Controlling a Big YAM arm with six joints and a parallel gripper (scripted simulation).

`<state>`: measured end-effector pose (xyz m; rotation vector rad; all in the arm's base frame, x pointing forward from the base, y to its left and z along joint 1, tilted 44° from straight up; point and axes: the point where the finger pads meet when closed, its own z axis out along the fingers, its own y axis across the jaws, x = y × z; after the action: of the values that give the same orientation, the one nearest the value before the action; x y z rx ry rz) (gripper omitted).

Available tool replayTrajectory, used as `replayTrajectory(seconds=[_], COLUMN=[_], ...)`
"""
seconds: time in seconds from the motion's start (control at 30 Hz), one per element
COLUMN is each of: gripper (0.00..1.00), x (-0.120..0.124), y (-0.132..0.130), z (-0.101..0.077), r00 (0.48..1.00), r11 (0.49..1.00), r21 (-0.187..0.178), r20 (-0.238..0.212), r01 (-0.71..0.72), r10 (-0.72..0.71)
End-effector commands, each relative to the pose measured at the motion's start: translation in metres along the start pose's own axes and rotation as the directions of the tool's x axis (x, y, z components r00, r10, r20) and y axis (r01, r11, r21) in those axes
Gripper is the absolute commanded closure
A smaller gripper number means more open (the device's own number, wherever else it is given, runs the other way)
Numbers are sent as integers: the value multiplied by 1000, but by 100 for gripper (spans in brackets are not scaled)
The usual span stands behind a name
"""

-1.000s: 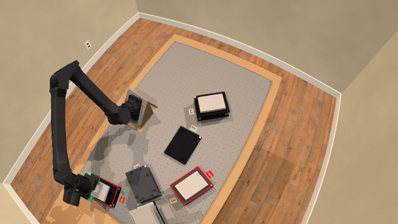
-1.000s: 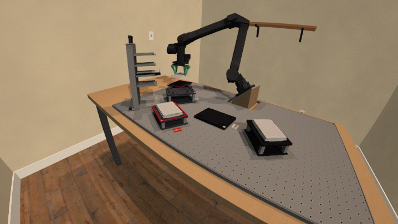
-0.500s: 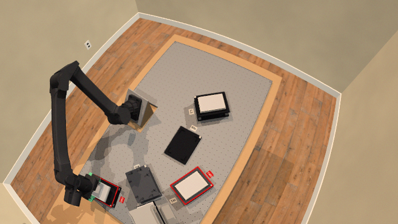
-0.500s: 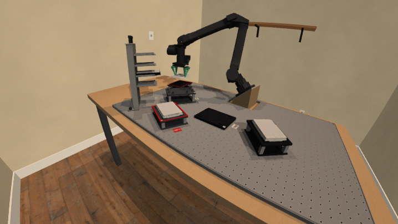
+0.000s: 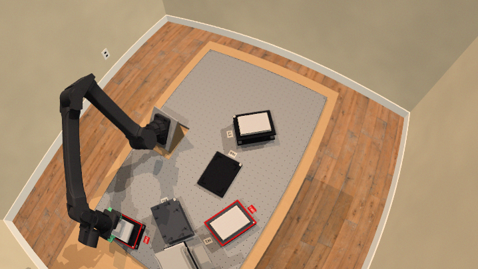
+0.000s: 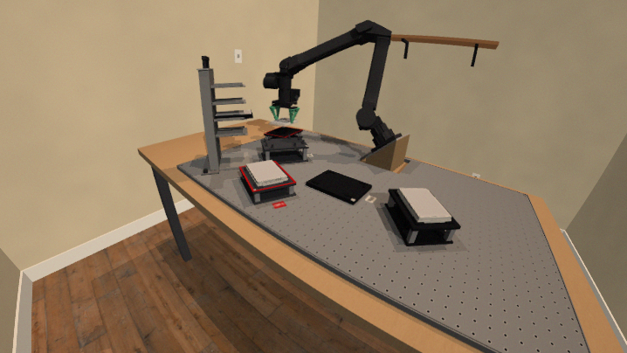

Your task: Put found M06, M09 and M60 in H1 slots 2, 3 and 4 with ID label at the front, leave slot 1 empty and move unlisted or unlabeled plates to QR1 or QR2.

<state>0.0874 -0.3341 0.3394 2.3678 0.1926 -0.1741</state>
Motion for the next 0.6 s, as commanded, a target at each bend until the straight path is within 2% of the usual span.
replayTrajectory(seconds=[0.0,0.03,0.07,0.27,0.4,0.57], gripper=[14,14,14,14,14,14], x=[-3,-3,-6,-3,-3,-3], y=[3,3,21,3,7,3], z=[8,8,-4,13,13,18], r00=[1000,1000,1000,1000,1000,1000], r11=[1000,1000,1000,1000,1000,1000], r21=[7,7,-29,8,-1,8], r20=[10,10,6,11,10,11], r01=[4,4,-10,4,1,4], r10=[-4,-4,10,-4,-1,-4])
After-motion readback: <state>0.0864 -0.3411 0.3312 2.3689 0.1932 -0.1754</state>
